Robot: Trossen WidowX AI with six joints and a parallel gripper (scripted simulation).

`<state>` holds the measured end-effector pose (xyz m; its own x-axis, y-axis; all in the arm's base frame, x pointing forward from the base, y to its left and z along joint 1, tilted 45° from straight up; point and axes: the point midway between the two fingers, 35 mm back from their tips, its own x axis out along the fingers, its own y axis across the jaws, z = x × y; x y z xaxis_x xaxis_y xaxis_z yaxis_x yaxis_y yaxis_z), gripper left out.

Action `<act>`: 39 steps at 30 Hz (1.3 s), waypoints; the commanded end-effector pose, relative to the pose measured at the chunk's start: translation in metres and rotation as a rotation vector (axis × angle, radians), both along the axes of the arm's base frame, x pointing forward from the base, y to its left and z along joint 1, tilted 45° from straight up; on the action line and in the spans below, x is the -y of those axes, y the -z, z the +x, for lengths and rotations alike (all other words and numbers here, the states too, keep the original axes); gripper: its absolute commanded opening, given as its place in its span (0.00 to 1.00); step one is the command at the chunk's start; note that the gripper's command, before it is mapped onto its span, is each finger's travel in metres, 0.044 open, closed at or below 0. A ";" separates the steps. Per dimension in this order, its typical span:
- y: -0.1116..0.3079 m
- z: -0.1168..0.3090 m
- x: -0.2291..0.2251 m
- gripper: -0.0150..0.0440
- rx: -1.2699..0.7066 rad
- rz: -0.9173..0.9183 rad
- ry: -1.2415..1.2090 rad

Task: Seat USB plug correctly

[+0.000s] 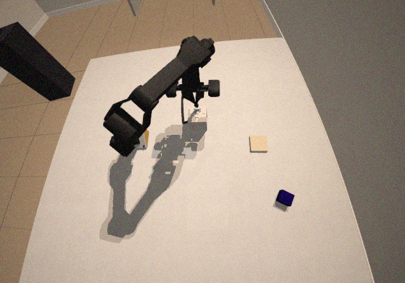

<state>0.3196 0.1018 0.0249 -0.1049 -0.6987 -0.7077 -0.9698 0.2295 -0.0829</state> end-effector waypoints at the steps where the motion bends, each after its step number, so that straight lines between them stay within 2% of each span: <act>1: 0.001 0.000 0.001 0.25 -0.004 -0.005 -0.006; 39: 0.002 -0.001 0.006 0.25 -0.021 -0.015 -0.019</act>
